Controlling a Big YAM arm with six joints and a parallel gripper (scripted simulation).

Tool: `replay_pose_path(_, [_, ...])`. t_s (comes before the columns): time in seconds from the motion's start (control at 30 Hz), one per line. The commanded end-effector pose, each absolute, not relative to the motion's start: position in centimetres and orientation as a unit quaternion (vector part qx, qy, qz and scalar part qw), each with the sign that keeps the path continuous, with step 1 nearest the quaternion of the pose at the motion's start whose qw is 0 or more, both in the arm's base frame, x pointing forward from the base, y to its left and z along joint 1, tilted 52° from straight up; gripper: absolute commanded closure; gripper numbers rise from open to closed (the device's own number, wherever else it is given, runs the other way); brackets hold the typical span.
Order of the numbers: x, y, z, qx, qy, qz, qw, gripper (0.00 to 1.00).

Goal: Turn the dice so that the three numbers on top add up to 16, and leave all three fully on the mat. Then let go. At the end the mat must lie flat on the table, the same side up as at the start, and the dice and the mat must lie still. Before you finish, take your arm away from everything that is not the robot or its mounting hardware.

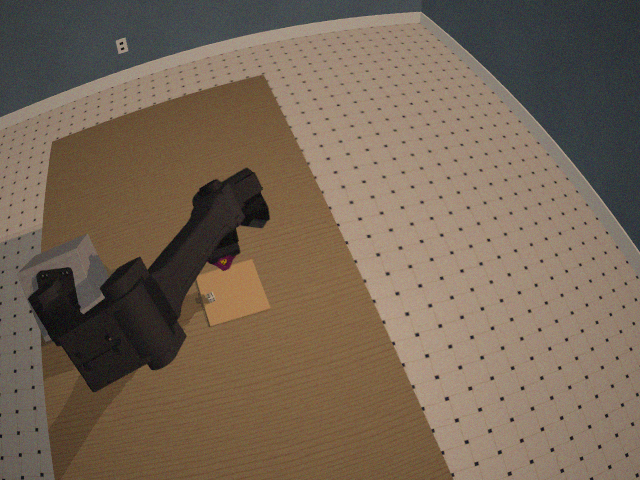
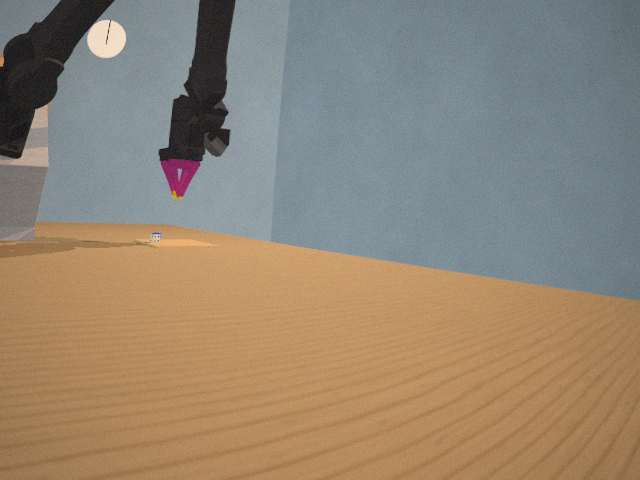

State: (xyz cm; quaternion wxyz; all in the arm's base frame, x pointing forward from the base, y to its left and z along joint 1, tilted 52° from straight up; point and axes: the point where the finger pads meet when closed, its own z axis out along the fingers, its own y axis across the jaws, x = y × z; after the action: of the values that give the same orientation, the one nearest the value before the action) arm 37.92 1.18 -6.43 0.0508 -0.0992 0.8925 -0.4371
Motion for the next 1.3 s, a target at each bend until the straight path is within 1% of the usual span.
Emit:
replay_pose_path(0.0, [37.8,0.5,-7.2,-0.106,0.891,-0.440,0.042,0.89])
replay_pose_path(0.5, [38.8,-4.6,-11.3,-0.106,0.891,-0.440,0.041,0.89])
replay_pose_path(0.6, [39.4,-3.8,-11.4,-0.115,0.890,-0.439,0.050,0.89])
replay_pose_path(0.67, [39.1,-5.3,-11.8,-0.106,0.891,-0.440,0.042,0.89])
replay_pose_path(0.83, [39.1,-5.8,-12.2,-0.106,0.891,-0.440,0.041,0.89])
replay_pose_path(0.97, [39.2,-4.5,-12.3,-0.122,0.889,-0.439,0.045,0.89])
replay_pose_path(1.27, [39.2,-5.1,-12.3,-0.114,0.890,-0.439,0.043,0.89])
